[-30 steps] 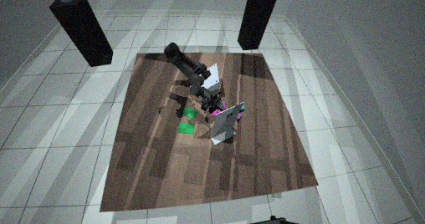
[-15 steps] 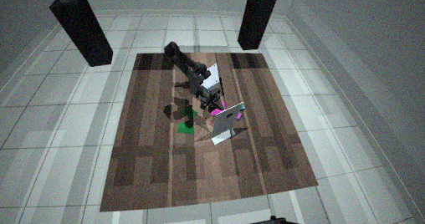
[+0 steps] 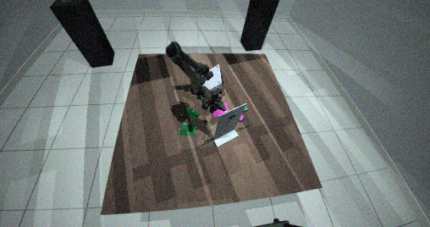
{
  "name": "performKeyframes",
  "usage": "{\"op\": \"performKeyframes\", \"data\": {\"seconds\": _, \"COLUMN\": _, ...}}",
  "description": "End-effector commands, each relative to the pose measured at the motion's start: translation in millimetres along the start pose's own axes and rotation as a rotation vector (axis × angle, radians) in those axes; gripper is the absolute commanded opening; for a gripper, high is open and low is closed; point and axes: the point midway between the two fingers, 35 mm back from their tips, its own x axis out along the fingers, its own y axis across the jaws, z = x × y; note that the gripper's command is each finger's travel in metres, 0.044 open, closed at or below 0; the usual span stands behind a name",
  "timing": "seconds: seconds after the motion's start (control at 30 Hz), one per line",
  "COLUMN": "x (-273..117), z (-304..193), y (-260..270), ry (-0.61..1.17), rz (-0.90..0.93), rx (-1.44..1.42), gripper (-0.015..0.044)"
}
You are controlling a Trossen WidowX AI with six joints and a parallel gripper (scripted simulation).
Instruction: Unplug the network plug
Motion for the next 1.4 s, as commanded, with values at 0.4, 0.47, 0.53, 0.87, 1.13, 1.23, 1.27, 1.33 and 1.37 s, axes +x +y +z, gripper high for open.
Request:
{"op": "performKeyframes", "data": {"seconds": 0.4, "x": -8.5, "z": -2.1, "y": 0.3, "ry": 0.004, "rz": 0.002, "rx": -0.004, "gripper": 0.0000}}
{"op": "performKeyframes", "data": {"seconds": 0.47, "x": -9.5, "z": -2.2, "y": 0.3, "ry": 0.004, "rz": 0.002, "rx": -0.004, "gripper": 0.0000}}
{"op": "performKeyframes", "data": {"seconds": 0.53, "x": -10.5, "z": -2.4, "y": 0.3, "ry": 0.004, "rz": 0.002, "rx": -0.004, "gripper": 0.0000}}
{"op": "performKeyframes", "data": {"seconds": 0.87, "x": -15.3, "z": -3.2, "y": 0.2, "ry": 0.004, "rz": 0.002, "rx": -0.004, "gripper": 0.0000}}
{"op": "performKeyframes", "data": {"seconds": 1.13, "x": -19.1, "z": -3.9, "y": 0.2, "ry": 0.004, "rz": 0.002, "rx": -0.004, "gripper": 0.0000}}
{"op": "performKeyframes", "data": {"seconds": 1.23, "x": -20.5, "z": -4.2, "y": 0.2, "ry": 0.004, "rz": 0.002, "rx": -0.004, "gripper": 0.0000}}
{"op": "performKeyframes", "data": {"seconds": 1.27, "x": -21.0, "z": -4.3, "y": 0.2, "ry": 0.004, "rz": 0.002, "rx": -0.004, "gripper": 0.0000}}
{"op": "performKeyframes", "data": {"seconds": 1.33, "x": -22.0, "z": -4.4, "y": 0.2, "ry": 0.004, "rz": 0.002, "rx": -0.004, "gripper": 0.0000}}
{"op": "performKeyframes", "data": {"seconds": 1.37, "x": -22.4, "z": -4.5, "y": 0.2, "ry": 0.004, "rz": 0.002, "rx": -0.004, "gripper": 0.0000}}
